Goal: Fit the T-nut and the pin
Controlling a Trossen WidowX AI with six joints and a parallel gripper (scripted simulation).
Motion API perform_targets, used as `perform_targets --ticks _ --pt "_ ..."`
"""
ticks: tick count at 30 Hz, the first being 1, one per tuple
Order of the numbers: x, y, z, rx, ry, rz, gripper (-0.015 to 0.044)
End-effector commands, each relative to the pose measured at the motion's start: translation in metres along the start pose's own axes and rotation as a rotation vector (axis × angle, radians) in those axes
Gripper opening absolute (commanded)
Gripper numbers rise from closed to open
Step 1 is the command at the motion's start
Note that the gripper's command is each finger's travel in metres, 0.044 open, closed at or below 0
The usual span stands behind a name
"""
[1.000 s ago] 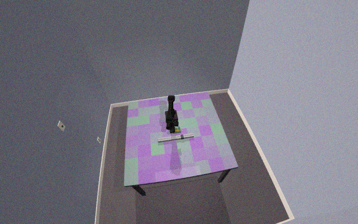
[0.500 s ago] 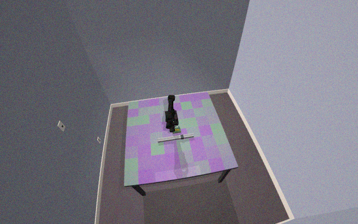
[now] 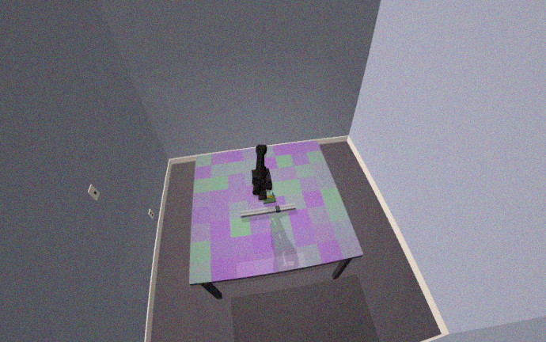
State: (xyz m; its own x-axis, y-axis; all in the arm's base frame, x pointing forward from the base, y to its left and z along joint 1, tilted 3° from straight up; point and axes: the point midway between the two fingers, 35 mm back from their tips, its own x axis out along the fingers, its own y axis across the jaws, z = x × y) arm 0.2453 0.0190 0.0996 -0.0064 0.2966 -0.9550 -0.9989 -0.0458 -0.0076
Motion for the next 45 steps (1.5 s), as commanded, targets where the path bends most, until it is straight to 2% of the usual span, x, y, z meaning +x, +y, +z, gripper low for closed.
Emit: perform_targets --ticks 1,14,45 --pt "-0.006 0.000 0.002 -0.008 -0.002 -0.001 -0.0150" --pt "-0.026 0.000 0.007 -0.016 -0.001 0.003 -0.0150" --pt "-0.039 -0.039 -0.016 -0.036 0.007 0.002 -0.0150"
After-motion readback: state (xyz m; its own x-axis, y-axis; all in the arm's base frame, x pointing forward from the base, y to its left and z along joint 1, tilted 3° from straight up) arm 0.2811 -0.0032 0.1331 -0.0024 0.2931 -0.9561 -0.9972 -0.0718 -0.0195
